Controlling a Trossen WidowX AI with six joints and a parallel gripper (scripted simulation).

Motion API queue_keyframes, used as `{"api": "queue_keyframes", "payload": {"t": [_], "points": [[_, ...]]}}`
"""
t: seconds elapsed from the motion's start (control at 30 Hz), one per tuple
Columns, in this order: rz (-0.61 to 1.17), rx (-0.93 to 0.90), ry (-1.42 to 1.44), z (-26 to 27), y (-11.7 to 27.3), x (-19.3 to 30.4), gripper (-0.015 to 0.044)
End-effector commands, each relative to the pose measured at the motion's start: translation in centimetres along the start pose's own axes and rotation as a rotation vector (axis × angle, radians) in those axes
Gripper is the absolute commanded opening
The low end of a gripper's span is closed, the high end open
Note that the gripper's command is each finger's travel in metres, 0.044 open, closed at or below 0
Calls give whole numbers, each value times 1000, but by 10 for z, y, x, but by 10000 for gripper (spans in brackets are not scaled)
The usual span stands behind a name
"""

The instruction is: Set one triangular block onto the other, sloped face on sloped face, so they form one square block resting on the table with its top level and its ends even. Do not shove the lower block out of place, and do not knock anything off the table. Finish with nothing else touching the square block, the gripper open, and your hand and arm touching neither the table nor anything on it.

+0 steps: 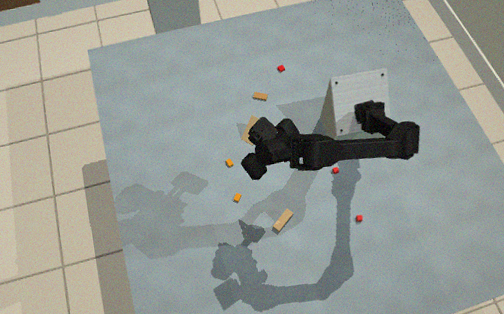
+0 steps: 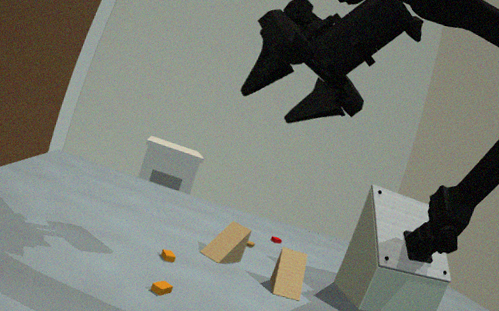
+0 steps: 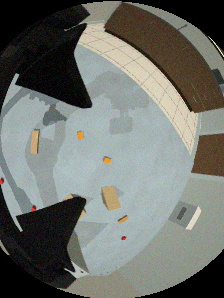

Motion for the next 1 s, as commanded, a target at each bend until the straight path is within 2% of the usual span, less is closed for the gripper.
{"api": "queue_keyframes", "payload": {"t": [0.0, 0.2, 0.33, 0.53, 0.67, 0.97], "points": [[159, 95, -182, -29, -57, -28, 440], [440, 197, -503, -95, -137, -61, 440], [594, 223, -733, -138, -172, -73, 440], [875, 214, -1241, -223, -221, -81, 440], [1027, 174, -1535, -268, -240, -76, 440], [1033, 172, -1550, -270, -241, -75, 440]]}}
Point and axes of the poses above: the point midway between the two fingers, 35 mm back from their tips, its own y axis back along the fingers, its own z axis across the jaws, x = y × z, the point moved 4 cm from there along y, back along the fingers, and after that the axes turned 6 degrees about -y, right-handed, at the moved point
